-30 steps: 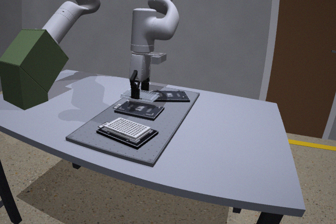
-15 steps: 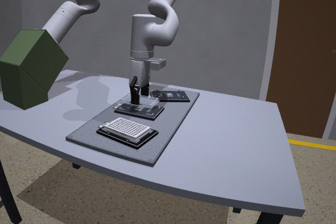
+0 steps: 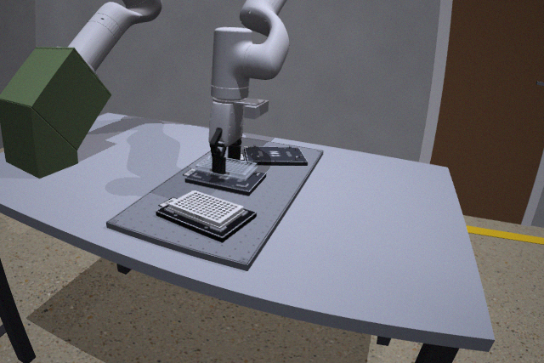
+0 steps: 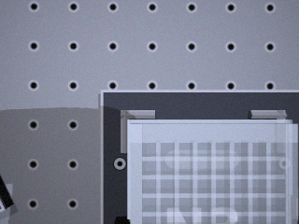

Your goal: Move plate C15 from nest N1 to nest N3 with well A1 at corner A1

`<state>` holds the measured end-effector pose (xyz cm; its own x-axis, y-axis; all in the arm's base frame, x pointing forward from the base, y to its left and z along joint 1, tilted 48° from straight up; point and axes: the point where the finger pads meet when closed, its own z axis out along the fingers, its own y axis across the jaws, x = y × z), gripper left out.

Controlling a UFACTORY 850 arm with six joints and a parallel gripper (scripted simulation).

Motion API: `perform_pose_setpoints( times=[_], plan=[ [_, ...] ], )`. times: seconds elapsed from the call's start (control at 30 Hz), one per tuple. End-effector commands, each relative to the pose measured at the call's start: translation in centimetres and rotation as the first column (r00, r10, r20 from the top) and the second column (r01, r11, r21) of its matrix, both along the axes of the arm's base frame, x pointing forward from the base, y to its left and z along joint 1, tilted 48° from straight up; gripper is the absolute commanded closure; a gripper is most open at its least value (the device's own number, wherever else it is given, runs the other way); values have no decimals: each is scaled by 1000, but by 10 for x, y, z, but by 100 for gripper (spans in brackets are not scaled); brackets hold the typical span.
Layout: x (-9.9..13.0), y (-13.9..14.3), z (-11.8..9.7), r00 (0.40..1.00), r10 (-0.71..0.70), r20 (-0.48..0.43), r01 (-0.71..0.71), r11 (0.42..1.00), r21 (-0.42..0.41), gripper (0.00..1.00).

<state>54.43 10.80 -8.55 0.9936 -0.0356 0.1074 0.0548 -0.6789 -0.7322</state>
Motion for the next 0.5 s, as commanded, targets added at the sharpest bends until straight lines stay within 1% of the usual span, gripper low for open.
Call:
perform_pose_setpoints(
  times=[0.0, 0.47],
  plan=[
    [1, 0, 0, 1000, -1, 1, 1, 1000, 0, 100],
    [1, 2, -2, 1000, -1, 1, 1, 1000, 0, 100]
  ],
)
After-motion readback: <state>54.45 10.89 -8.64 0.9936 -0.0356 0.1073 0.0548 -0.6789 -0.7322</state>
